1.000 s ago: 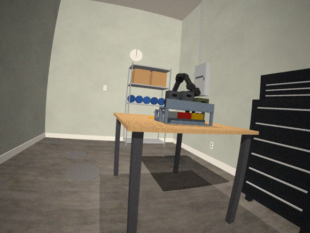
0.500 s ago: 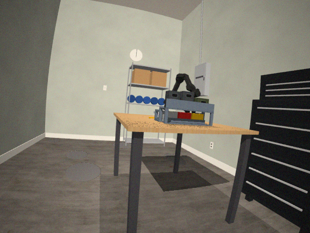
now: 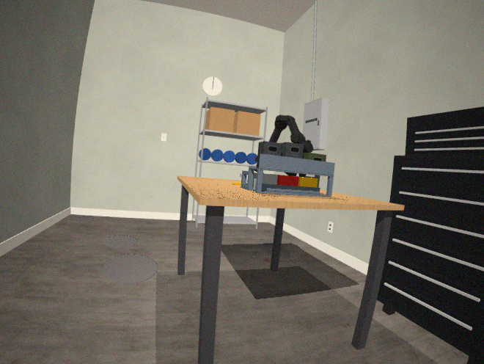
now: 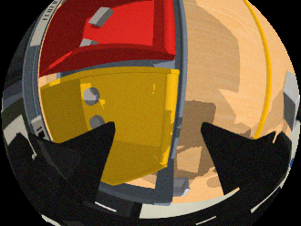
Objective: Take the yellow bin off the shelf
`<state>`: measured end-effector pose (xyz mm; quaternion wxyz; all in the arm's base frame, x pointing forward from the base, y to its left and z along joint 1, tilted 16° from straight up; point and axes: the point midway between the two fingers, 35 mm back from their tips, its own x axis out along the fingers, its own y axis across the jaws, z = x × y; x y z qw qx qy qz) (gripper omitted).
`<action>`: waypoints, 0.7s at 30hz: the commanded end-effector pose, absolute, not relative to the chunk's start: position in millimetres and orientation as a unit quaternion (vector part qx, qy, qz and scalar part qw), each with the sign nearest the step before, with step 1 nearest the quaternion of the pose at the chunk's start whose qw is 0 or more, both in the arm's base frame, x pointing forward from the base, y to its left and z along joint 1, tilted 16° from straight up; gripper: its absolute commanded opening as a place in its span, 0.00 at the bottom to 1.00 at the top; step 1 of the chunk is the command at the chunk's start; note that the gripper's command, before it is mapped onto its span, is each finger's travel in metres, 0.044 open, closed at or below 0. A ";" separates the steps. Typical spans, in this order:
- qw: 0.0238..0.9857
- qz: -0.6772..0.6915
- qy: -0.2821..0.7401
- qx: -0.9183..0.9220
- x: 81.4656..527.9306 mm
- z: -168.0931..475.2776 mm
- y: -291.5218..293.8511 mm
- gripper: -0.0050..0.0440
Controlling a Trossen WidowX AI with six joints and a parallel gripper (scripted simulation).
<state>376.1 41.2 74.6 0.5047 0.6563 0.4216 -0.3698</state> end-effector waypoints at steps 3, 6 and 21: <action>0.509 -0.363 0.414 0.662 379.1 82.3 41.1 0.97; 0.509 -0.362 0.415 0.662 379.9 78.0 42.0 0.97; 0.510 -0.361 0.415 0.662 380.4 75.3 42.6 0.97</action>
